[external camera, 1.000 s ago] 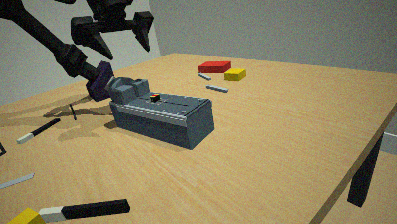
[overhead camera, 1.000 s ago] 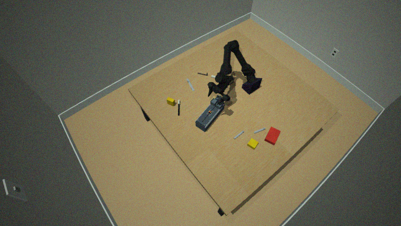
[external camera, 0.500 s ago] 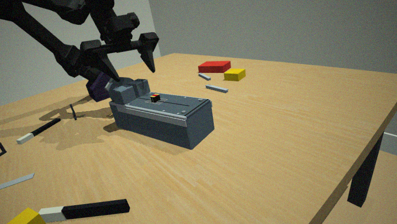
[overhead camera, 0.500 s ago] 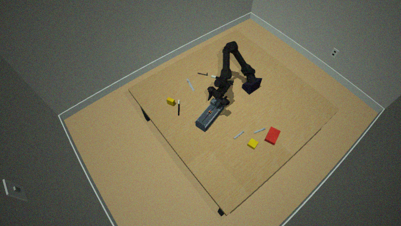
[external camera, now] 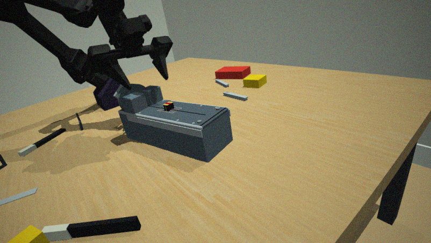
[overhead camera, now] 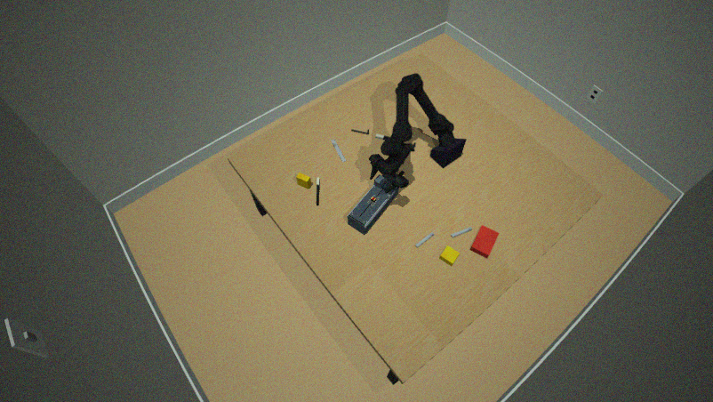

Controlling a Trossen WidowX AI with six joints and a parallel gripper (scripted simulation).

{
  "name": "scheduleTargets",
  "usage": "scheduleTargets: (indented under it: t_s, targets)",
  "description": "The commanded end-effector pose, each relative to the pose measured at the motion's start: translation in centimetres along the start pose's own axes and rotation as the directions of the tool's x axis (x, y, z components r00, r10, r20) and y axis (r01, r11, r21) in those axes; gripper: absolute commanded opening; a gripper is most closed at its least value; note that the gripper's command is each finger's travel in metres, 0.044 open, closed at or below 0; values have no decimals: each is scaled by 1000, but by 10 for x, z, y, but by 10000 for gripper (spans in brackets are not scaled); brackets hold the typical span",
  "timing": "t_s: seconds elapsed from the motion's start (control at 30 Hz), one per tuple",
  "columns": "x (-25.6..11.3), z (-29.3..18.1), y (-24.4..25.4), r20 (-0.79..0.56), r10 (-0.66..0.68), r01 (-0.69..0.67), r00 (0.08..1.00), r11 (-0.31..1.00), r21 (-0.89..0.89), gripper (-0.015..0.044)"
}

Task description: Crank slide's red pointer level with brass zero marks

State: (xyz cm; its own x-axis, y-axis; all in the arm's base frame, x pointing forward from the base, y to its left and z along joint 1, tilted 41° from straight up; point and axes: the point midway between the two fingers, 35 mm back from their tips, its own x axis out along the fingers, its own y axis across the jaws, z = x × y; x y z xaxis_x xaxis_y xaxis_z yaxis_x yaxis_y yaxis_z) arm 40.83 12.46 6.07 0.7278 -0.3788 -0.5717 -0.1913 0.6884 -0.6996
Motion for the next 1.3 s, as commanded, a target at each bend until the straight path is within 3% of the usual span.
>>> scheduleTargets:
  t_s: [0.0, 0.47, 1.2, 1.27]
  targets:
    - [1, -1, 2, -2, 3, -3, 1000, 1000, -5, 361]
    - [1, -1, 2, -2, 3, -3, 1000, 1000, -5, 0]
    - [0, 0, 0, 0, 1, -1, 1000, 1000, 0, 0]
    - [0, 0, 0, 0, 1, -1, 1000, 1000, 0, 53]
